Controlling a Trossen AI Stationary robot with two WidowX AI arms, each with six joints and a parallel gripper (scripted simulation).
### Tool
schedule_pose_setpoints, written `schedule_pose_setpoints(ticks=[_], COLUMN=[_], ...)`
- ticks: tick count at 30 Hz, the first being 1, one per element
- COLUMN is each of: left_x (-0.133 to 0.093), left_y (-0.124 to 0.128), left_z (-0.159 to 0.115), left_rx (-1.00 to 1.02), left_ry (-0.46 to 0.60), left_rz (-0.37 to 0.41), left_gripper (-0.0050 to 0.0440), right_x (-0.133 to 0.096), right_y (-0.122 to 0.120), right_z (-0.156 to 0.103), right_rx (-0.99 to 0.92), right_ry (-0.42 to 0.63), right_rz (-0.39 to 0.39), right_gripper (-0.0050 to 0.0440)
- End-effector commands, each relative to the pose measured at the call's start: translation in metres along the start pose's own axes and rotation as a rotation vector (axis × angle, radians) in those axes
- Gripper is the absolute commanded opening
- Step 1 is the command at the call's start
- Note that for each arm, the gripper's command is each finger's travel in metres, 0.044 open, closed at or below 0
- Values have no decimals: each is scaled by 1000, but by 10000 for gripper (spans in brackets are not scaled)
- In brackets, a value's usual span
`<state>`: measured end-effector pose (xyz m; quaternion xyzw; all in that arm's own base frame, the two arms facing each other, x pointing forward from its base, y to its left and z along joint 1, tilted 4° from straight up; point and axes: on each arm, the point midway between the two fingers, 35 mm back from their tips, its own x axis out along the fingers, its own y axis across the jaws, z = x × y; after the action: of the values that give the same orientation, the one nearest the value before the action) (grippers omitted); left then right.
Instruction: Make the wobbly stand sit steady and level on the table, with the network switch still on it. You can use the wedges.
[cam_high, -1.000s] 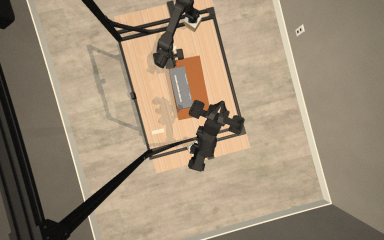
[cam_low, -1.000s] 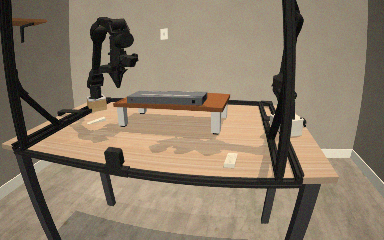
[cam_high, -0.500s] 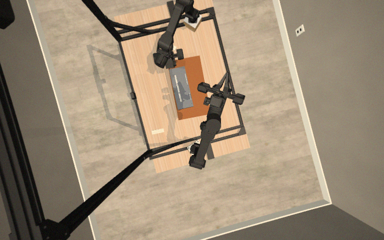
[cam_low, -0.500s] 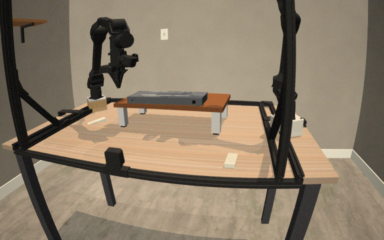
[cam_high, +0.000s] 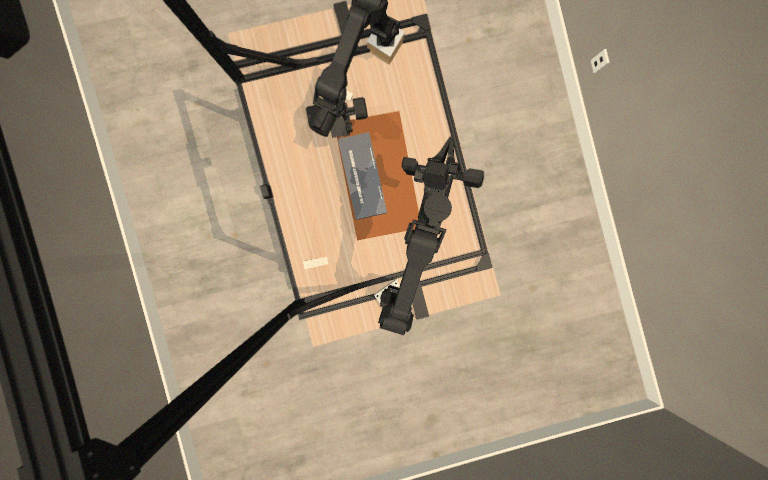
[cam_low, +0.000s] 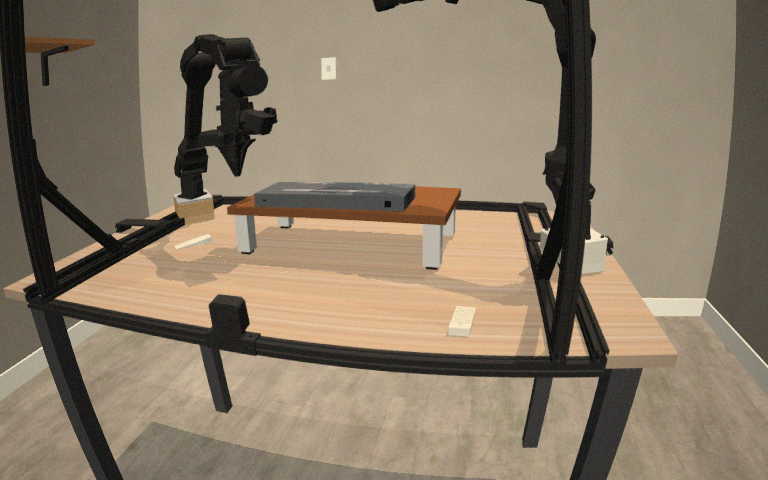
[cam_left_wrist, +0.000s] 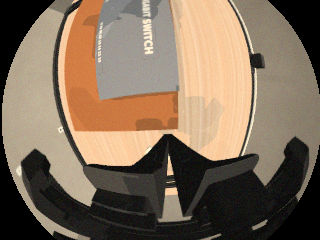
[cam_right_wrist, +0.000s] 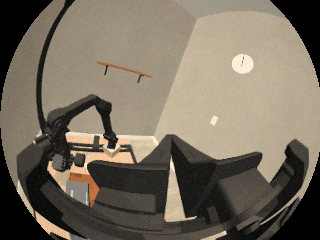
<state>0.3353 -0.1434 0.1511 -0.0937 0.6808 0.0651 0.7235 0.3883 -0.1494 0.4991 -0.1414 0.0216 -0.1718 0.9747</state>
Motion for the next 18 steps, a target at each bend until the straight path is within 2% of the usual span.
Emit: schedule_pose_setpoints(ticks=[1,2,7,12,18], left_x=[0,0,0,0,0], left_y=[0,0,0,0,0], left_z=[0,0,0,0,0], left_rx=[0,0,0,0,0], left_ry=[0,0,0,0,0], left_rz=[0,0,0,0,0], left_gripper=[0,0,0,0,0], right_x=[2,1,10,2,2], right_y=[2,2,22,41,41], right_z=[-9,-9,-83,-153,-153], right_rx=[-7,-5,-34,-59,-59], right_ry=[26,34,281,524,524], right_rz=[8,10,87,174,174], right_gripper=[0,0,0,0,0])
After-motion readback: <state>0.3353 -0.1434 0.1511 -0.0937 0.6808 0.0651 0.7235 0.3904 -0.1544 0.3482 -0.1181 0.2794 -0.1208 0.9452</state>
